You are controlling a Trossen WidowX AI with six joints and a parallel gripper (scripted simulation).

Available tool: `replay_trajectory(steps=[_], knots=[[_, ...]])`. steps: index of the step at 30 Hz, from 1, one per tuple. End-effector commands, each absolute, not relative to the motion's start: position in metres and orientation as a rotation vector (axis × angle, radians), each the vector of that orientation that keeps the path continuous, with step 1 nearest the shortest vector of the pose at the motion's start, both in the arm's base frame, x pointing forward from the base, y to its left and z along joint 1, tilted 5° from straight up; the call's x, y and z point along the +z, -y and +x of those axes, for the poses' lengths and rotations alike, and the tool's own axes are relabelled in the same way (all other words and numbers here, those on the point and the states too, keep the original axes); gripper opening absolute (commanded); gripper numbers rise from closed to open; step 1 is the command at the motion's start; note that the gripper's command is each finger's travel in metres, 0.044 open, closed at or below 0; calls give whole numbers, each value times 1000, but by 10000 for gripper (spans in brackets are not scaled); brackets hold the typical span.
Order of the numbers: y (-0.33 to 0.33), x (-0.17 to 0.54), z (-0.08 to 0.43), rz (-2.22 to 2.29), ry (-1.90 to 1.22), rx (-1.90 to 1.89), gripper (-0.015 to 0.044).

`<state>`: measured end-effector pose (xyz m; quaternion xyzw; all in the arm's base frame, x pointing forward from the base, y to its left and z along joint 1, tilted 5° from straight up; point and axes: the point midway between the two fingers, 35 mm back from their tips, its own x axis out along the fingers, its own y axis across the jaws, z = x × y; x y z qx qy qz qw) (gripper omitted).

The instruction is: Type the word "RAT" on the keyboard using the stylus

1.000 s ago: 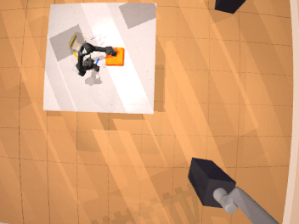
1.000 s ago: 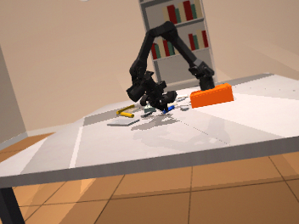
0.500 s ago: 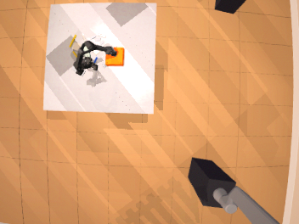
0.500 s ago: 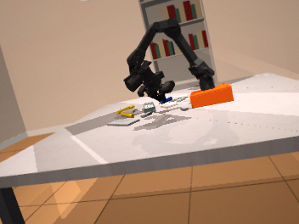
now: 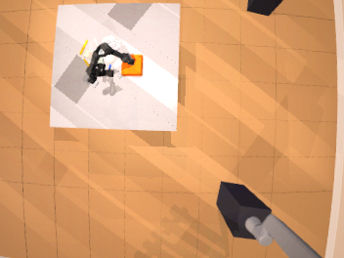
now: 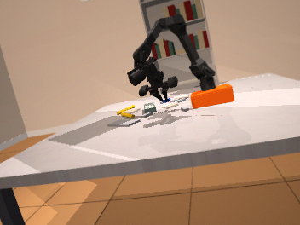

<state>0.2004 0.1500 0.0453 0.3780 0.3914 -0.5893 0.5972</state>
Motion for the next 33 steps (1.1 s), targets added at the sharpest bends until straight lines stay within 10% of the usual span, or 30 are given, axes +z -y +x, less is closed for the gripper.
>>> replay_trajectory(steps=[1, 33], knots=[[-146, 49, 198, 836, -1000, -1261, 0], [-121, 54, 180, 338, -1281, -319, 0]])
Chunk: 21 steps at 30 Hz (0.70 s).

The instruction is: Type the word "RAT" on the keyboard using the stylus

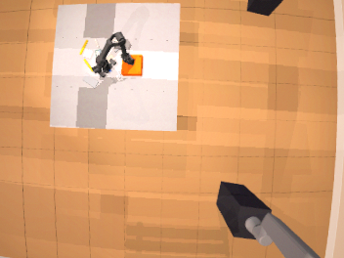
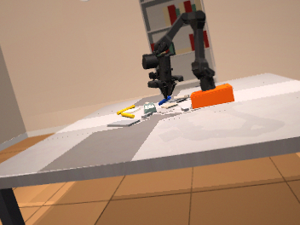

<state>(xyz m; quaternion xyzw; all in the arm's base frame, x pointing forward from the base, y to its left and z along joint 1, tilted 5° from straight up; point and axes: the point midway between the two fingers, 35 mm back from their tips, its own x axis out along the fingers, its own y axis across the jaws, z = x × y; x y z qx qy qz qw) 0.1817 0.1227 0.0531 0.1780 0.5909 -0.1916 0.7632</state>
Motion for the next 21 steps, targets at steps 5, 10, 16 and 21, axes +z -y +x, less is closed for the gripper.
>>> replay_trajectory(steps=[5, 10, 16, 21], knots=[[-118, 53, 178, 243, -1262, -175, 0], [-115, 51, 175, 142, -1229, -38, 0], [-112, 49, 173, 16, -1169, 117, 0], [-109, 47, 171, -94, -1106, 237, 0]])
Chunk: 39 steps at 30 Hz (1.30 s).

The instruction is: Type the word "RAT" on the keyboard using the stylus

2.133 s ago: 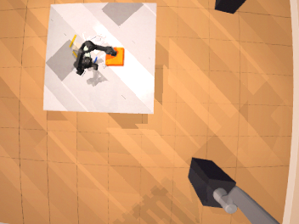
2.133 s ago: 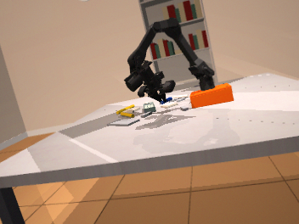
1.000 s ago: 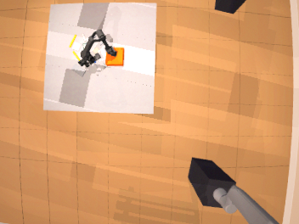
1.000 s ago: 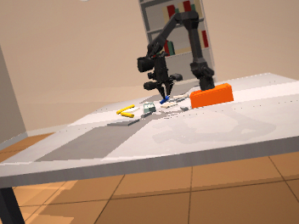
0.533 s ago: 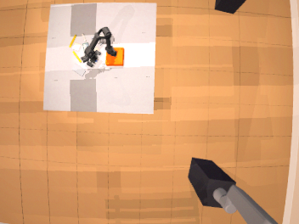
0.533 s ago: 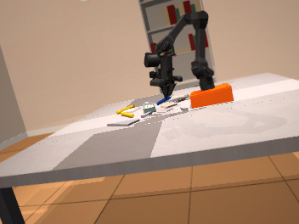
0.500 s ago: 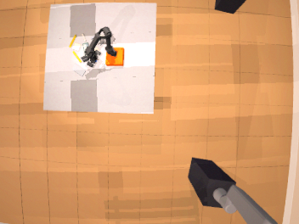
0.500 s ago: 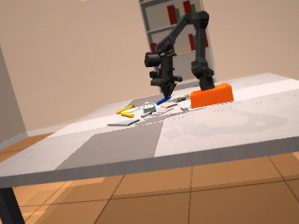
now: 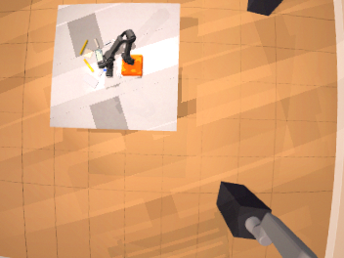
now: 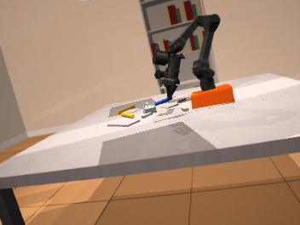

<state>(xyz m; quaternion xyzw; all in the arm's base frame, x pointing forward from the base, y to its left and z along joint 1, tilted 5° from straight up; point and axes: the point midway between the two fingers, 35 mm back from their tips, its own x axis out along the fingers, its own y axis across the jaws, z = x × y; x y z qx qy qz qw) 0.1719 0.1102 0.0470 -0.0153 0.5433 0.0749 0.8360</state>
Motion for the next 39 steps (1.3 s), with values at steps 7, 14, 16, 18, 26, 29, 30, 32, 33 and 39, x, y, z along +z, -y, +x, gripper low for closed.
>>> replay_trajectory(steps=[7, 14, 16, 18, 26, 29, 30, 32, 33, 39], knots=[[-107, 43, 169, -256, -998, 386, 0], [-106, 41, 168, -316, -955, 434, 0], [-106, 41, 168, -316, -955, 434, 0], [-106, 40, 169, -316, -955, 434, 0], [-107, 29, 171, -316, -955, 434, 0], [-107, 24, 172, -316, -955, 434, 0], [-107, 23, 172, -316, -955, 434, 0], [-107, 19, 172, -316, -955, 434, 0], [-107, 18, 173, -316, -955, 434, 0], [-106, 8, 173, -316, -955, 434, 0]])
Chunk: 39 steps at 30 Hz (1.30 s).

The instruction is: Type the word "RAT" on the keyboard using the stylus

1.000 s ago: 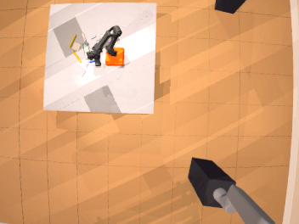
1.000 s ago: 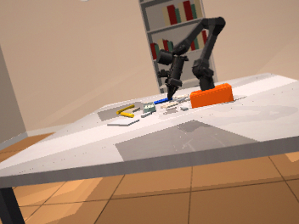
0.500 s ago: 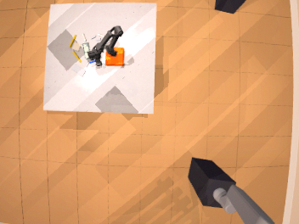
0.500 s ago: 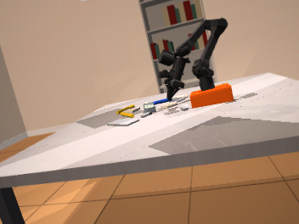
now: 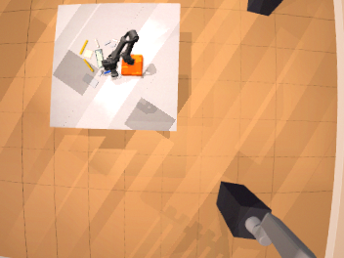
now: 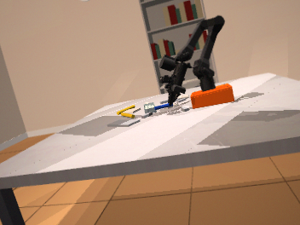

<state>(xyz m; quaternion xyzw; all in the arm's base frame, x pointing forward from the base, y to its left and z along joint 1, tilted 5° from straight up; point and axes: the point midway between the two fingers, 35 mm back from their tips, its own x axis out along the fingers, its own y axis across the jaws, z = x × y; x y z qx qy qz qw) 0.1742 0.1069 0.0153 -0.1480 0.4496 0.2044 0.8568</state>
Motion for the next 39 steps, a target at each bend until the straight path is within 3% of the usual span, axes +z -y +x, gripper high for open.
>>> replay_trajectory(steps=[1, 20, 26, 33, 39], knots=[[-106, 6, 173, -316, -955, 434, 0], [-104, -8, 172, -316, -955, 434, 0], [-104, -7, 173, -313, -950, 428, 150], [-105, -2, 174, -313, -950, 428, 150], [-107, 44, 170, -315, -954, 434, 150]])
